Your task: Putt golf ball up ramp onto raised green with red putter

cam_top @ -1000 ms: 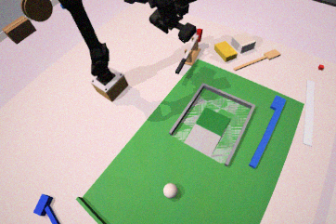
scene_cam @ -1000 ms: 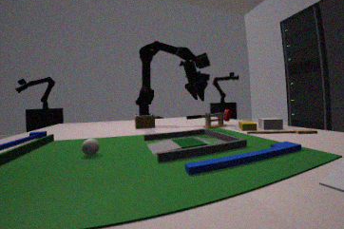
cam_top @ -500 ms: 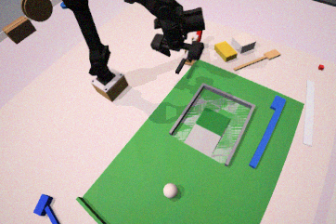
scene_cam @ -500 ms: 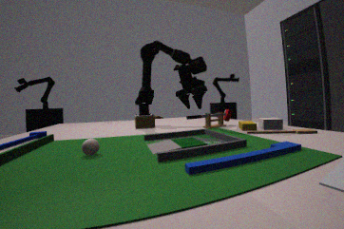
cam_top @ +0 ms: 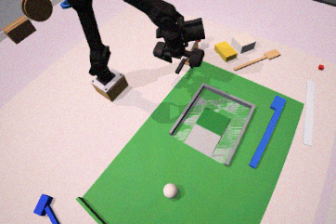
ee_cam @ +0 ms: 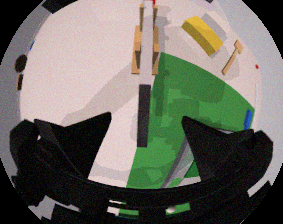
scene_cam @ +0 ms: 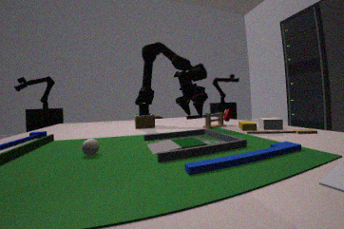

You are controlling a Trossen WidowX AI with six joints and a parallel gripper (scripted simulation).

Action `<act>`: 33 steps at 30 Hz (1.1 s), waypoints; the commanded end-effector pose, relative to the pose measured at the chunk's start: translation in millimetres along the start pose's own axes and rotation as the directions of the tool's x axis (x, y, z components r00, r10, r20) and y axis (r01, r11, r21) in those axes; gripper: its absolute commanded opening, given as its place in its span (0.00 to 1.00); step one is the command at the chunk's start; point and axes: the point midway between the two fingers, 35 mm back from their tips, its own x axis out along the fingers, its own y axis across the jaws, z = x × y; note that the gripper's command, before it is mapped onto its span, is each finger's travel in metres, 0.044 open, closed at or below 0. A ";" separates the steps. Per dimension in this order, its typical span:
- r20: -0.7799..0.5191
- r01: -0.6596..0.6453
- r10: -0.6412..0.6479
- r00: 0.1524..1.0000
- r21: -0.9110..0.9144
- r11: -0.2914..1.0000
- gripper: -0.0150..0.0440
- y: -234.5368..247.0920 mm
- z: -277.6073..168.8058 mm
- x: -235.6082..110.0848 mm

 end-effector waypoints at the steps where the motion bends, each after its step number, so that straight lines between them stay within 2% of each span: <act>1: -0.008 -0.015 0.015 1.000 -0.001 1.000 1.00 4.2 -6.2 14.8; 25: -0.008 -0.015 0.015 1.000 -0.001 1.000 1.00 4.6 -12.5 37.4; 33: -0.005 -0.011 0.011 1.000 0.003 1.000 0.64 2.8 -10.7 34.5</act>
